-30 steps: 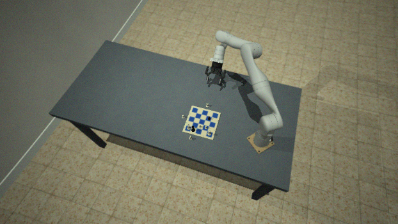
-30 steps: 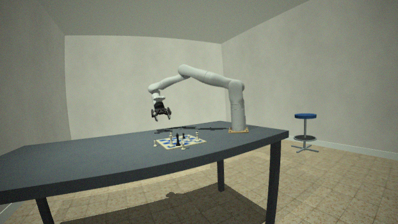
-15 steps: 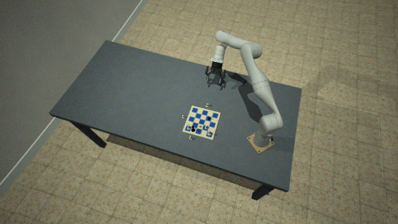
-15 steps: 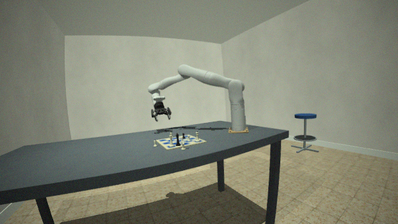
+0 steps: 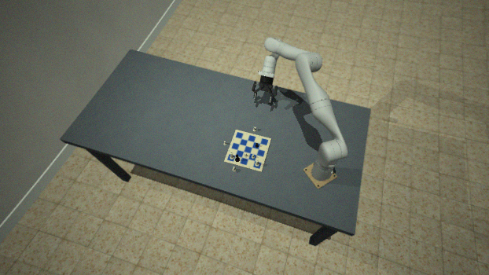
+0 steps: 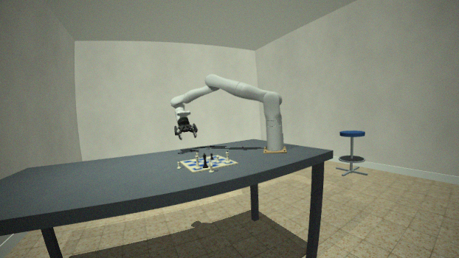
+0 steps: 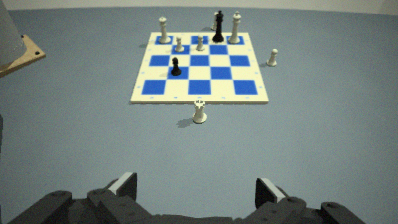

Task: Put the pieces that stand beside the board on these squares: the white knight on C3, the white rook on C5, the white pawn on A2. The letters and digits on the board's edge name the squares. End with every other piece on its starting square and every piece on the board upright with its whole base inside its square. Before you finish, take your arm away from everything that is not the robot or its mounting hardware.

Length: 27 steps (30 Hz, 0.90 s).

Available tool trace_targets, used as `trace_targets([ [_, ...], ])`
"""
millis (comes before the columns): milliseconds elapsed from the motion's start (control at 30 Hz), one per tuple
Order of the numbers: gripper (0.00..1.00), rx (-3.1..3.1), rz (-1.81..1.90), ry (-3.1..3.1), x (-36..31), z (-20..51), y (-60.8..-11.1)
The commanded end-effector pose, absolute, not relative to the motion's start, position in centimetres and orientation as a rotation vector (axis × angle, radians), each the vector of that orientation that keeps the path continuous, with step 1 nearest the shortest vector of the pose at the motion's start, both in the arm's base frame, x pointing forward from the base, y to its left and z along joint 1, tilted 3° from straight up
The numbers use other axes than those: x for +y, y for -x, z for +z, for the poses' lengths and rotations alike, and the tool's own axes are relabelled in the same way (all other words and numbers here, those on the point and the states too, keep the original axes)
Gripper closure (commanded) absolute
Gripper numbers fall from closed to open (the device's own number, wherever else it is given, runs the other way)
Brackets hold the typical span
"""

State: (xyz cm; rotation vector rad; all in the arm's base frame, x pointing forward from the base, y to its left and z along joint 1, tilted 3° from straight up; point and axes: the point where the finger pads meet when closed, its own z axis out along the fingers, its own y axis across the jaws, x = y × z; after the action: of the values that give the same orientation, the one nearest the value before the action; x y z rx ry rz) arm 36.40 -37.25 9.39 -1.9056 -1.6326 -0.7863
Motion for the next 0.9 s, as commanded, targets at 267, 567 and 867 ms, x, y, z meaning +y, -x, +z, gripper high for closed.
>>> trace_targets([
  [267, 0.00, -1.635, -0.787, 1.907, -37.3, 9.5, -36.4],
  [567, 0.00, -1.633, -0.788, 1.909, -37.3, 10.2, -36.4],
  [867, 0.00, -1.633, -0.788, 1.909, -37.4, 14.3, -36.2],
])
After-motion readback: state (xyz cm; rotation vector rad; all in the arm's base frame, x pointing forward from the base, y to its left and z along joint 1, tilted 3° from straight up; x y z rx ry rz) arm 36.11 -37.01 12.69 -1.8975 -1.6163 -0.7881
